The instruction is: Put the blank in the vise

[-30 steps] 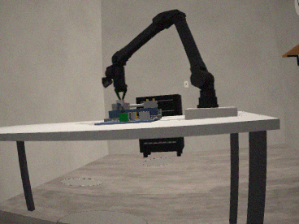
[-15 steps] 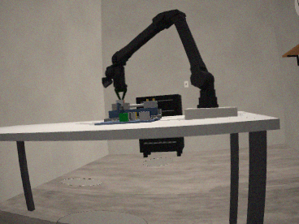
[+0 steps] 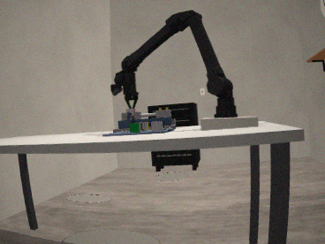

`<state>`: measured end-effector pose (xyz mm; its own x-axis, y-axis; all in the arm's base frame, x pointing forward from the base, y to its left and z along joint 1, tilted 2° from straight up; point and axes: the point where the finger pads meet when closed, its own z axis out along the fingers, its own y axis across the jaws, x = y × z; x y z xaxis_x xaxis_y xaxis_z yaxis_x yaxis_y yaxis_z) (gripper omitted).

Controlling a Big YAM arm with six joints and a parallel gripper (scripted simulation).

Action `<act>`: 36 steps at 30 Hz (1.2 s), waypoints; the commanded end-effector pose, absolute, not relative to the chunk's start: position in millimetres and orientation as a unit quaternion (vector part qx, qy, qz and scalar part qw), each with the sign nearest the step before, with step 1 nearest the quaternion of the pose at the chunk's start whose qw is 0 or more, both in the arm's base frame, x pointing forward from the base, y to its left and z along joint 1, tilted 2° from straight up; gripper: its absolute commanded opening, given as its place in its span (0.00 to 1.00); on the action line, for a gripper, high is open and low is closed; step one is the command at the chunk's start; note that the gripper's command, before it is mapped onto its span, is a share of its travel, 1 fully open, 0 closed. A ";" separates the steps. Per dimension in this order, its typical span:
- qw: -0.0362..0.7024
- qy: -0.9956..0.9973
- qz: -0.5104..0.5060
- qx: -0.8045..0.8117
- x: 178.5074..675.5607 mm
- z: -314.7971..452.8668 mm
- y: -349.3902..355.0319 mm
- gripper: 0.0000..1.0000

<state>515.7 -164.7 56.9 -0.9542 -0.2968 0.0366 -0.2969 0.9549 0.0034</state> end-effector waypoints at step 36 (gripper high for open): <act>-0.001 -0.989 0.008 0.148 522.0 68.0 -157.3 0.00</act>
